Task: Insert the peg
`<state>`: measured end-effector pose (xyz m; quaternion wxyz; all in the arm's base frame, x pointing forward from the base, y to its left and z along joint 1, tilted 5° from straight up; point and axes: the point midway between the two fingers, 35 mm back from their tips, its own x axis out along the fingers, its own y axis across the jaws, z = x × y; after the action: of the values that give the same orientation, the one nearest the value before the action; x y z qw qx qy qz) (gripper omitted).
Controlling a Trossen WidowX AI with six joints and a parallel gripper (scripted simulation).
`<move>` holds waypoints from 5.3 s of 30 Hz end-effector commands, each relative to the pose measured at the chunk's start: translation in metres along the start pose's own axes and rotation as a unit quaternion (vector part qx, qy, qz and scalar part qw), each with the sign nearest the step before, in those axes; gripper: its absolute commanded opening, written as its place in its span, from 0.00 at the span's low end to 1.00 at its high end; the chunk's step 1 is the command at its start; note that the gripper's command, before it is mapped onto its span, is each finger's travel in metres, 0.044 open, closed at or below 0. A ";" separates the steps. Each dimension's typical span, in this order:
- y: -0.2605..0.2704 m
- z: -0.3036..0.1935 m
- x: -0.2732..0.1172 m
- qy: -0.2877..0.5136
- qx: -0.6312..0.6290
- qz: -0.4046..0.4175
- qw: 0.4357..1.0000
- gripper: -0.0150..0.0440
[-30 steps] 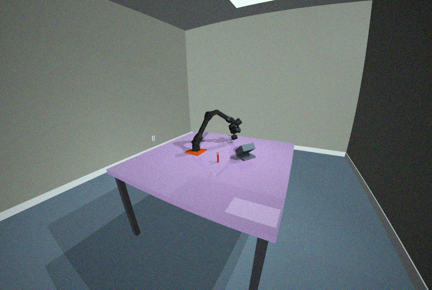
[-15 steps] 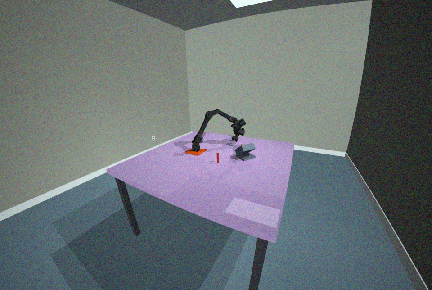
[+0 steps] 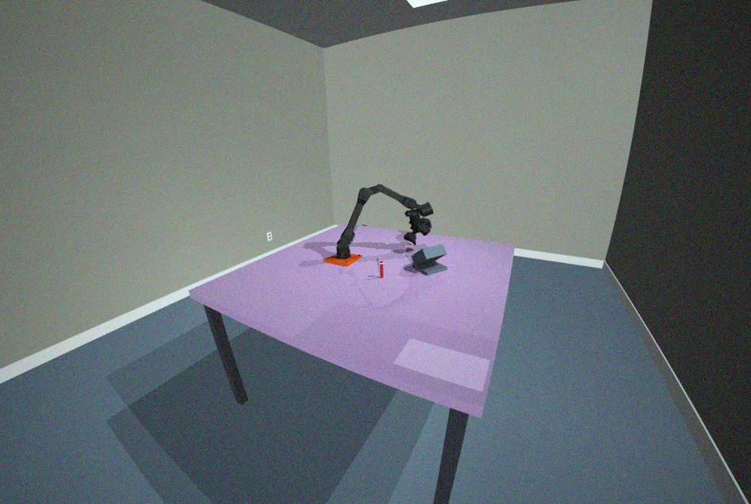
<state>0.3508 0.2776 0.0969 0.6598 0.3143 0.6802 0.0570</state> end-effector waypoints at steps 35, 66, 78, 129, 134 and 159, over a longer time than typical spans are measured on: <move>-0.163 0.107 -0.108 -0.135 0.535 -0.051 0.832 1.00; -0.299 0.111 -0.195 -0.212 0.837 -0.041 0.504 1.00; -0.347 0.092 -0.226 -0.232 0.913 -0.031 0.335 1.00; -0.379 0.094 -0.173 -0.233 0.920 -0.030 0.312 1.00; -0.377 0.095 -0.176 -0.233 0.920 -0.028 0.314 0.91; -0.375 0.095 -0.181 -0.233 0.920 -0.028 0.314 0.25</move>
<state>0.2948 -0.1432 0.0524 0.0783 0.7000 0.1213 -0.6994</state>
